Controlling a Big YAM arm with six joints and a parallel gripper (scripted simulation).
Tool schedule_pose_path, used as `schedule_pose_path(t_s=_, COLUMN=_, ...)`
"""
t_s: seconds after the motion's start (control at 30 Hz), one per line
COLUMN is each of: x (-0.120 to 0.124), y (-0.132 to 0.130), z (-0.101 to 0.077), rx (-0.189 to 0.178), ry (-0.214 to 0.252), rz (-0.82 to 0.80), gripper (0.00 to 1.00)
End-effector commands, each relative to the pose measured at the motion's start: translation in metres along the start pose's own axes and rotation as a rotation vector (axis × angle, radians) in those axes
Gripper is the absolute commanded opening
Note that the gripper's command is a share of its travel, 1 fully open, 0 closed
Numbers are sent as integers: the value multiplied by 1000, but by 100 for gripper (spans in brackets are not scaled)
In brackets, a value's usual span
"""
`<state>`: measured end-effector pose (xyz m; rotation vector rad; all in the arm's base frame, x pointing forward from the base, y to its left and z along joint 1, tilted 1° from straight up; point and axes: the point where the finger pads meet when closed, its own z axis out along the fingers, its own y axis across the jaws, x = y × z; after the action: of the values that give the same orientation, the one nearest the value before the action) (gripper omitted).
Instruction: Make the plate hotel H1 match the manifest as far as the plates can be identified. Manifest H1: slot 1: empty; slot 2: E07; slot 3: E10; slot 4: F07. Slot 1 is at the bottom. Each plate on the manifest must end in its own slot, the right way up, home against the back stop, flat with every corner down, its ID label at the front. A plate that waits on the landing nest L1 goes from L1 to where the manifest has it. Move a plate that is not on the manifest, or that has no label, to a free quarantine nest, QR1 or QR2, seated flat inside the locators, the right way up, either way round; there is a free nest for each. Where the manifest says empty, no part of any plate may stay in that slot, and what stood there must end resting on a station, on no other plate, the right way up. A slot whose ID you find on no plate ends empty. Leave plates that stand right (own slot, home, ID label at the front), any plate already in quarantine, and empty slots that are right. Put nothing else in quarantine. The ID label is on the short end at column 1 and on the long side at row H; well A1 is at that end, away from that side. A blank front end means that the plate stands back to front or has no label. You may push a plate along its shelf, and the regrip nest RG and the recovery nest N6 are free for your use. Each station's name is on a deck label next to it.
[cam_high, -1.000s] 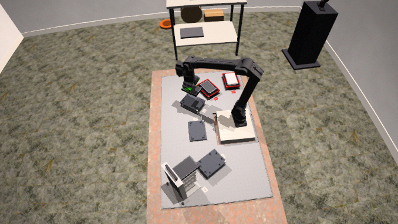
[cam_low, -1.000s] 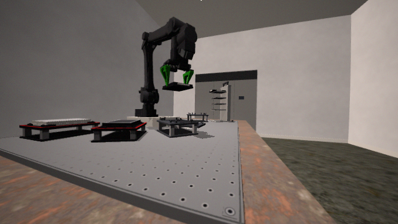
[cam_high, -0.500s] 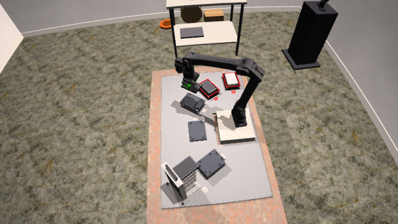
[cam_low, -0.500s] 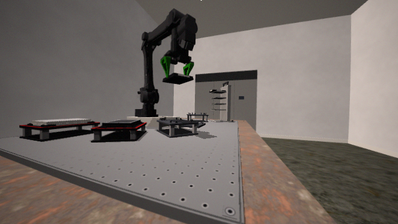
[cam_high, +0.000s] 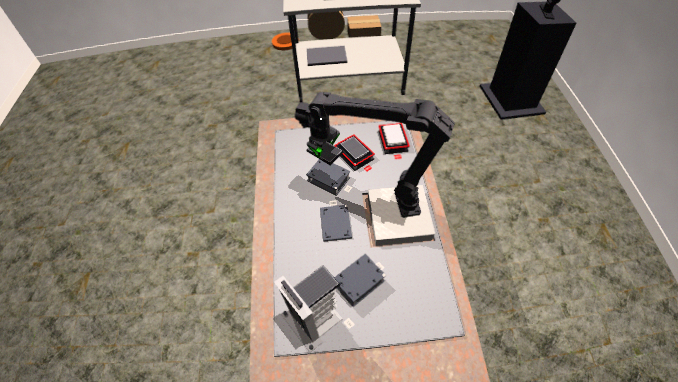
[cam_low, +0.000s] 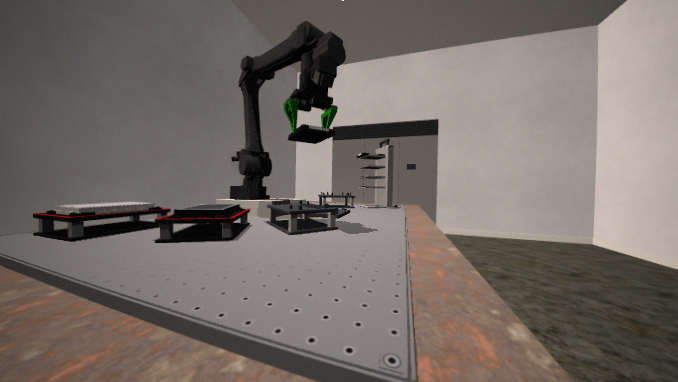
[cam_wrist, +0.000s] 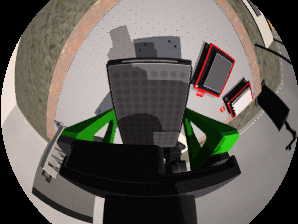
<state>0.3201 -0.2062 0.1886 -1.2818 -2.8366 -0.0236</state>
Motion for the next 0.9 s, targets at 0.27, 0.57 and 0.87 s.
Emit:
schedule_pose_path(t_s=0.27, x=22, y=27, z=-15, rx=-14, ry=-29, rz=174, gripper=86)
schedule_pose_path(t_s=0.57, x=41, y=50, z=-15, rx=-17, ry=-26, rz=324, gripper=86)
schedule_pose_path(t_s=0.87, x=56, y=67, z=-14, rx=-17, ry=-25, rz=333, gripper=86)
